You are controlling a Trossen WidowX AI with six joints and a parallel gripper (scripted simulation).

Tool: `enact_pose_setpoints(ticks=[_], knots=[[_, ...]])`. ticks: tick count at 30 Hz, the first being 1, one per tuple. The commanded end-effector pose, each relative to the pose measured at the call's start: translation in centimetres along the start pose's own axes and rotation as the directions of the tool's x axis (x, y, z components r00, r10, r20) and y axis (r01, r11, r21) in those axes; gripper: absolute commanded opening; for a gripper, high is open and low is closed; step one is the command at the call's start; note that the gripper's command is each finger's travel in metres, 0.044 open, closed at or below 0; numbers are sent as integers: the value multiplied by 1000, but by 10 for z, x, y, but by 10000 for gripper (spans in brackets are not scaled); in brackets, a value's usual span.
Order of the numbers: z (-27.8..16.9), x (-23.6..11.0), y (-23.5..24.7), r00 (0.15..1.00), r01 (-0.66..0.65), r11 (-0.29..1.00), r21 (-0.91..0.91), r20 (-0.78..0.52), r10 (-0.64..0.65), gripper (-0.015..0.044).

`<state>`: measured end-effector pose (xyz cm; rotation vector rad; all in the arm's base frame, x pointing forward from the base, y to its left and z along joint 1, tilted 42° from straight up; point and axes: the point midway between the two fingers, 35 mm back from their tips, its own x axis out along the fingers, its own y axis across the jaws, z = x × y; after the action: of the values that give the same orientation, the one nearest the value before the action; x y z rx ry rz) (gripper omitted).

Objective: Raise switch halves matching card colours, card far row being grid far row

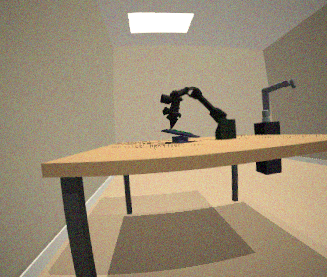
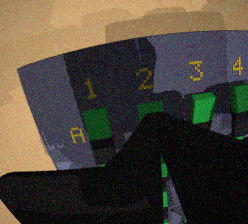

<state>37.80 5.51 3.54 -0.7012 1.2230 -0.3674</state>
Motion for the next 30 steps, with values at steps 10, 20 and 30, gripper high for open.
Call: enact_pose_setpoints(ticks=[10,20,30], knots=[[0,1,1,1000,-3,1000,-3,1,3,0],[0,2,1,1000,-3,1000,-3,1,3,0],[0,4,1,1000,-3,1000,-3,1,3,0]])
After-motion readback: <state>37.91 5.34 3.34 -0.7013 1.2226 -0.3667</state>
